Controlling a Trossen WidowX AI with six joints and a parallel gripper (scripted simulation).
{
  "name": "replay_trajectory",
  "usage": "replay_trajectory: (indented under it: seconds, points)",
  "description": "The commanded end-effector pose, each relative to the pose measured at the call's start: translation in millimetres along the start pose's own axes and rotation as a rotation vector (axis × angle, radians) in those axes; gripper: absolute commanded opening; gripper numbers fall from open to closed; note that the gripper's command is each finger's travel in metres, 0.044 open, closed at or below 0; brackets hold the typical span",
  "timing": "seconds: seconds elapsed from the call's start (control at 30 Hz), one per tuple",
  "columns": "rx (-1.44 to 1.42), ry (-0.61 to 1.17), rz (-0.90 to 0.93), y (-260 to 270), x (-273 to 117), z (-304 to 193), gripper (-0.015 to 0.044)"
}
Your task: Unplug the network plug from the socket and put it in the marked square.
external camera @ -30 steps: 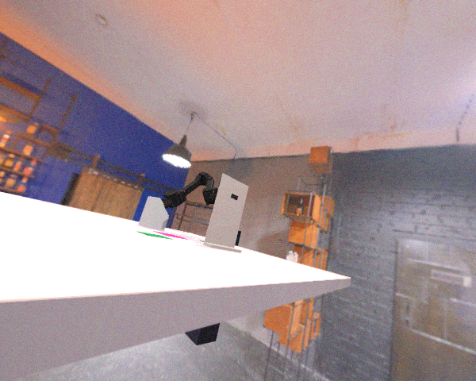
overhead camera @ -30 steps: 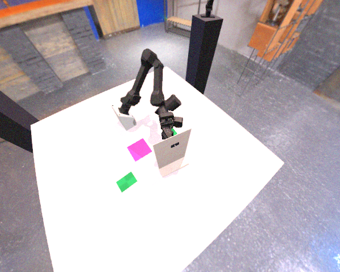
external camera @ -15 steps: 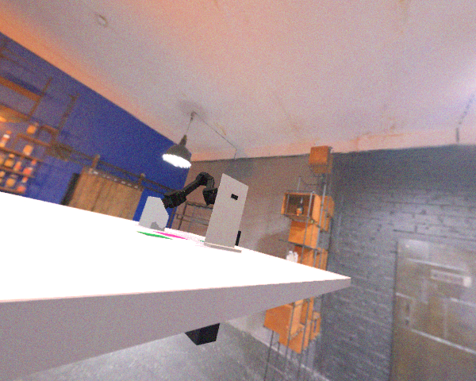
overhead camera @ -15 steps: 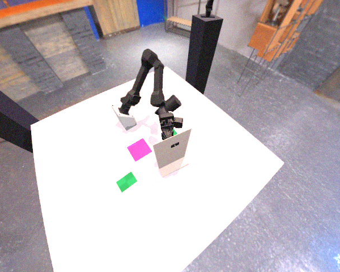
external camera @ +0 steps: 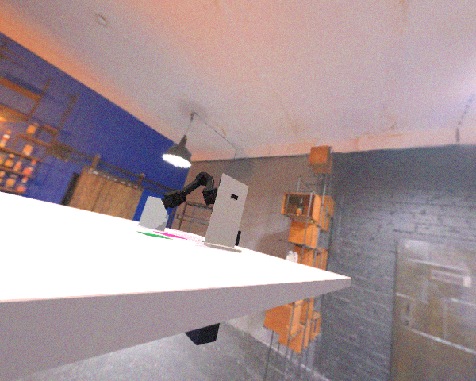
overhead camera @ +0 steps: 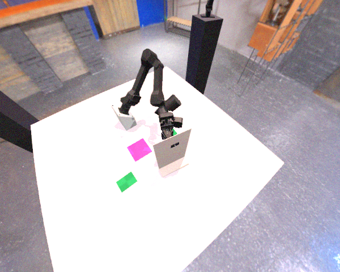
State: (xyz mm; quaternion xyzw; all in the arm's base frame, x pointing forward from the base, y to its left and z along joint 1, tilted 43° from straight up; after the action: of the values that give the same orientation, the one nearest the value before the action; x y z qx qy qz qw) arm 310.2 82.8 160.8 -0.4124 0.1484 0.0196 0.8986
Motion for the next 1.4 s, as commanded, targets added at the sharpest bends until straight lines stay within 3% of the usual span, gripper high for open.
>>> replay_trajectory:
  seconds: [0.0,1.37]
  points:
    - [-0.005,0.001,0.002,0.2,-3.2,-0.9,0.0000]
    - [-0.005,0.002,0.003,0.2,-23.0,-5.5,0.0000]
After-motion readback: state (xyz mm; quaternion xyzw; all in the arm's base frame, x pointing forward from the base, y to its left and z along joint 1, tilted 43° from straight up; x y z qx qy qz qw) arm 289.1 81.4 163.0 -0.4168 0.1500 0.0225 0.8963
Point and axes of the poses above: the point midway between the two fingers, 35 mm back from their tips, its own x axis out along the fingers, its own y axis across the jaws, z = x × y, the point moved 7 cm from there along -x, back along the fingers, and after that the axes turned 1 degree about -x, right-handed, at the moved point
